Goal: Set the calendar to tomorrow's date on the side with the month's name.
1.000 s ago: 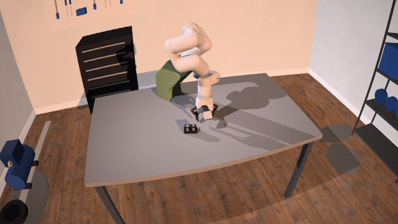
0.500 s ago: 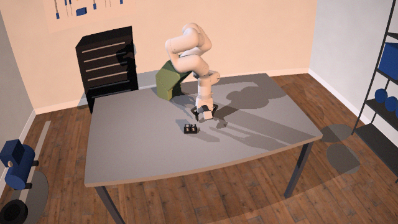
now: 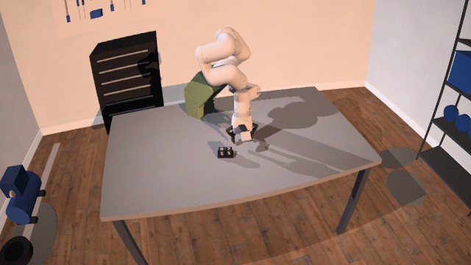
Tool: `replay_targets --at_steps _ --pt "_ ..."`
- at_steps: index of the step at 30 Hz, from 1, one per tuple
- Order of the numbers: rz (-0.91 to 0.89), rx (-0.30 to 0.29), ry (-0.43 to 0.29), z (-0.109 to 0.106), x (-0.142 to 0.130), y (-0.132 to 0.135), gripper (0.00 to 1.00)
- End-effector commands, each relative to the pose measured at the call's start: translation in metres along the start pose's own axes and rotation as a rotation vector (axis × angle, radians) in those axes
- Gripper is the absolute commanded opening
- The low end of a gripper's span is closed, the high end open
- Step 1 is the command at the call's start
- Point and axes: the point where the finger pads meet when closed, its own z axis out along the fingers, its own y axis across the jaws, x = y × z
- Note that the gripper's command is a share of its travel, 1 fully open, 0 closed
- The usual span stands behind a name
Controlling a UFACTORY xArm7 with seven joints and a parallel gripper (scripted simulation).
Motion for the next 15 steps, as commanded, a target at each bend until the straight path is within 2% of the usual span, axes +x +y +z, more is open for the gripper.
replay_targets --at_steps 1,10,15 --pt "0.000 0.000 0.000 0.000 0.000 0.000 1.00" --pt "0.000 0.000 0.001 -0.002 0.000 0.000 1.00" --pt "0.000 0.000 0.001 -0.016 0.000 0.000 1.00"
